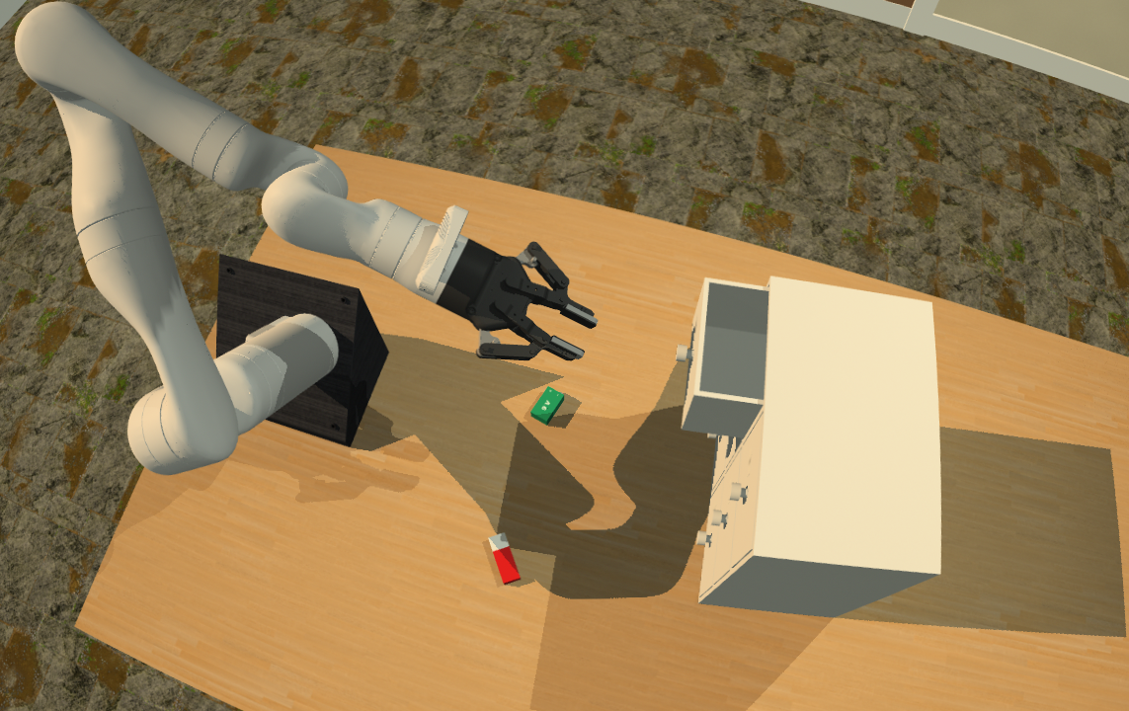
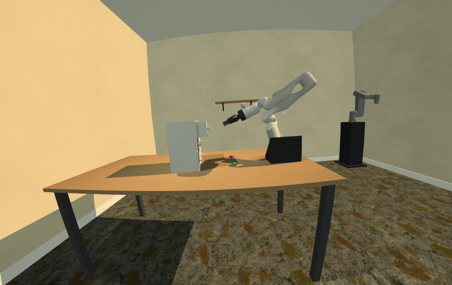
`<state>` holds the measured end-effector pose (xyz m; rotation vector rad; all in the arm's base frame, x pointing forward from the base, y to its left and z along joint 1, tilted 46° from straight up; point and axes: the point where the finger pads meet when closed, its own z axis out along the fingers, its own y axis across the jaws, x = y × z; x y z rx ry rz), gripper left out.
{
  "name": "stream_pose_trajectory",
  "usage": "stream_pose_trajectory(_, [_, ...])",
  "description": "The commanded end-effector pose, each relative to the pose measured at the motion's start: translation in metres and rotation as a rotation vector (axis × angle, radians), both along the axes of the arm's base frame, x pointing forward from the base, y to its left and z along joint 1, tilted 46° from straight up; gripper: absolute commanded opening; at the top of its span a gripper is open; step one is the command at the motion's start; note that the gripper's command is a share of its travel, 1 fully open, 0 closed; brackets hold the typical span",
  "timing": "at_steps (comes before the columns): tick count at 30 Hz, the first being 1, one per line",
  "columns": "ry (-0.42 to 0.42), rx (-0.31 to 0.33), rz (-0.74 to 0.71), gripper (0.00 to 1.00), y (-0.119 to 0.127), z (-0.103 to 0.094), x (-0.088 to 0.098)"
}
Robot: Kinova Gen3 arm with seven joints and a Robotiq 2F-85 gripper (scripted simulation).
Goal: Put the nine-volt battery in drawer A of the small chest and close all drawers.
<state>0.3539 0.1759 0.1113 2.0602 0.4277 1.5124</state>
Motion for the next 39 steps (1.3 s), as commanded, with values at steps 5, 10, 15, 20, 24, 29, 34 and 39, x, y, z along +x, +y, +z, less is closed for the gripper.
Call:
stream_pose_trajectory(5, [-0.031, 0.031, -0.014, 0.33, 0.009, 0.000, -0.002])
stream_pose_trajectory(10, [-0.067, 0.070, -0.049, 0.33, 0.012, 0.002, -0.003])
stream_pose_trajectory(15, [-0.097, 0.110, -0.098, 0.33, 0.011, 0.003, -0.006])
stream_pose_trajectory(20, [-0.134, 0.155, -0.137, 0.33, 0.015, 0.005, -0.007])
stream_pose_trajectory(24, [-0.188, 0.219, -0.209, 0.33, 0.016, 0.007, -0.011])
stream_pose_trajectory(29, [-0.291, 0.343, -0.338, 0.33, 0.020, 0.013, -0.017])
stream_pose_trajectory(34, [-0.396, 0.469, -0.472, 0.33, 0.024, 0.017, -0.023])
stream_pose_trajectory(39, [-0.516, 0.613, -0.627, 0.33, 0.027, 0.023, -0.030])
